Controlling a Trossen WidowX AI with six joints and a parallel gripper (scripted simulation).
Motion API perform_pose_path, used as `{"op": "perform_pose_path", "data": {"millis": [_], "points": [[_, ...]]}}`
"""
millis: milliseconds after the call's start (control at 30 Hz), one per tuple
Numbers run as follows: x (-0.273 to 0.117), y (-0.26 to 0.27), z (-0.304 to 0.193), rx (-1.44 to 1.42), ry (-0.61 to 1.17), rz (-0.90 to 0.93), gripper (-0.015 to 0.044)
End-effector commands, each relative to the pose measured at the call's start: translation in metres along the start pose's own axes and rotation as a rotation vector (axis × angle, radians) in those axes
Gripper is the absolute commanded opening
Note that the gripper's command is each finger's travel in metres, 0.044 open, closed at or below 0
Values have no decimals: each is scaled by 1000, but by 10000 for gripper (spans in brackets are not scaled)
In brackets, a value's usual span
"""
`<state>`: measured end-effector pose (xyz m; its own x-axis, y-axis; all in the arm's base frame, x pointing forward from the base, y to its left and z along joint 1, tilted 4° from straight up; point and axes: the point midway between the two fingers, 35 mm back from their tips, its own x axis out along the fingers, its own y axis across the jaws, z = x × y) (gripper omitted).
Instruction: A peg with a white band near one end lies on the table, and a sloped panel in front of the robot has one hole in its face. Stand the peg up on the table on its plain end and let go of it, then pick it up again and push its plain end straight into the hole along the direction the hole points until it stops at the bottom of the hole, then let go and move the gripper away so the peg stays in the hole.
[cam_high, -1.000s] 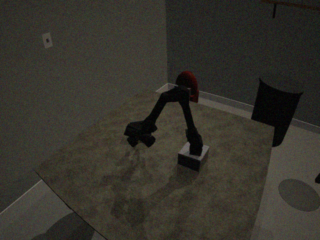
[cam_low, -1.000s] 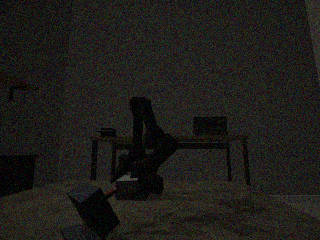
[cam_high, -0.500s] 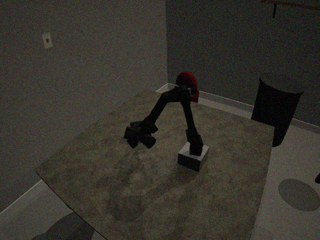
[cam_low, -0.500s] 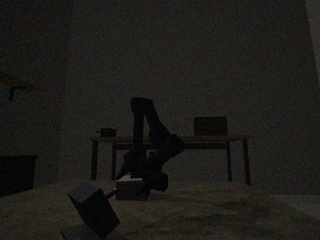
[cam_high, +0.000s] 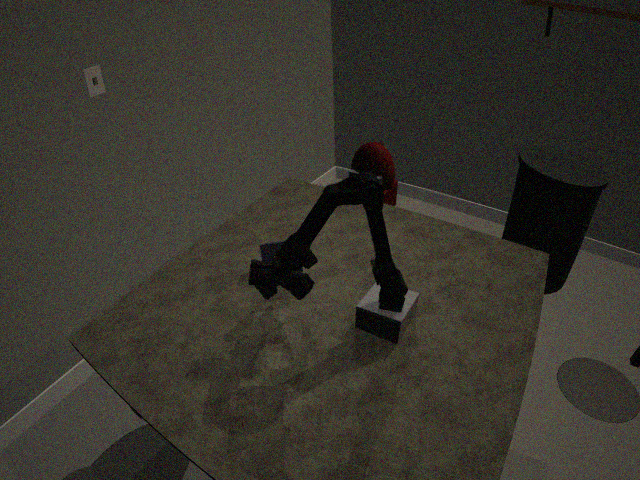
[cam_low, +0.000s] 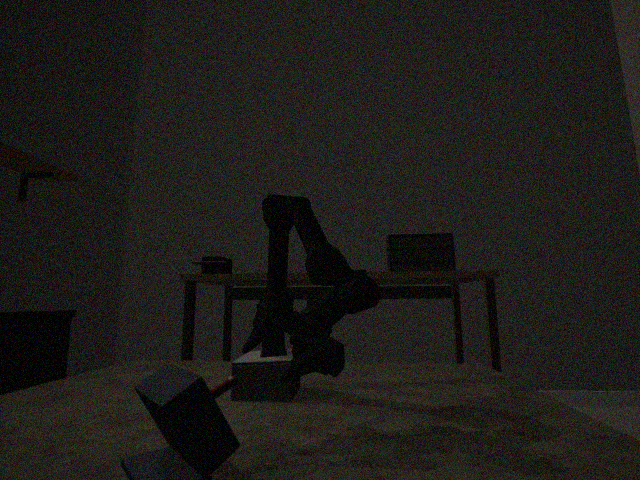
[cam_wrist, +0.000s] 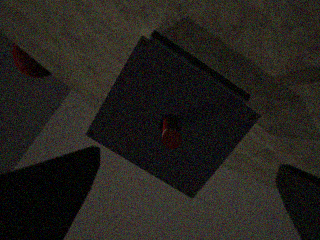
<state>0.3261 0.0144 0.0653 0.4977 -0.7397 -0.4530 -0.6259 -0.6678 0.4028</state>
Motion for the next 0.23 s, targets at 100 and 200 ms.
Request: {"op": "perform_pose_path", "data": {"millis": [100, 200], "points": [[-8, 0, -1, 8, 8, -2, 440], [-11, 0, -1, 7, 9, -2, 440]]}}
